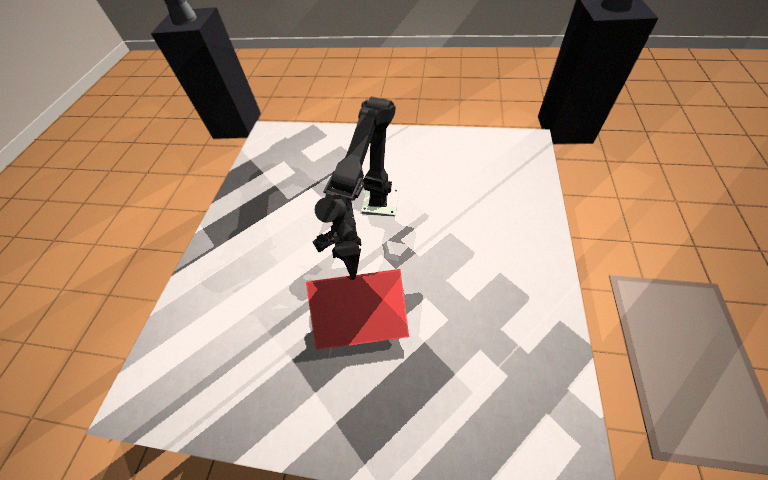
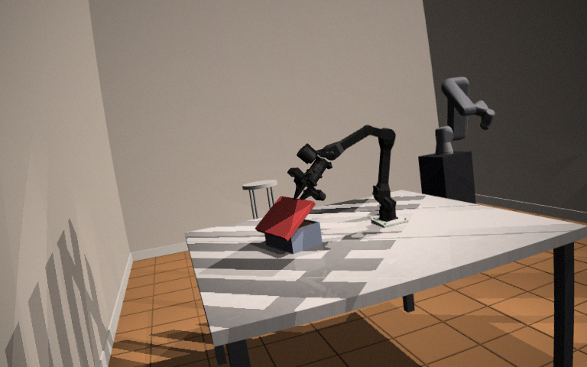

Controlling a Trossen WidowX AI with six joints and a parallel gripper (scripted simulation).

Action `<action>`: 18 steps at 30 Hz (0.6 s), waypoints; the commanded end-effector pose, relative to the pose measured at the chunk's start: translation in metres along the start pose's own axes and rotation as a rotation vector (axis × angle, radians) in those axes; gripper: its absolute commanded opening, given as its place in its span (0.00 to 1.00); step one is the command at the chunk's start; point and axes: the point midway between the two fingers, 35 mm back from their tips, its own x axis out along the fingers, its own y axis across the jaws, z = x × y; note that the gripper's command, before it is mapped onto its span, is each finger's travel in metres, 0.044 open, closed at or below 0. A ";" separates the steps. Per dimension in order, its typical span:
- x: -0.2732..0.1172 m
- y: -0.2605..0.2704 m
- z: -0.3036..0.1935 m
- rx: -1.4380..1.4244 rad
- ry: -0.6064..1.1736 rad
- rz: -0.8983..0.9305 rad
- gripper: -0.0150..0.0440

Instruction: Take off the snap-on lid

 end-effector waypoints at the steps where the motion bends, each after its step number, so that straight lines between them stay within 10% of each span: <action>1: -0.003 0.012 0.001 -0.003 -0.007 0.016 0.25; 18: -0.010 0.035 0.001 -0.003 -0.007 0.017 0.25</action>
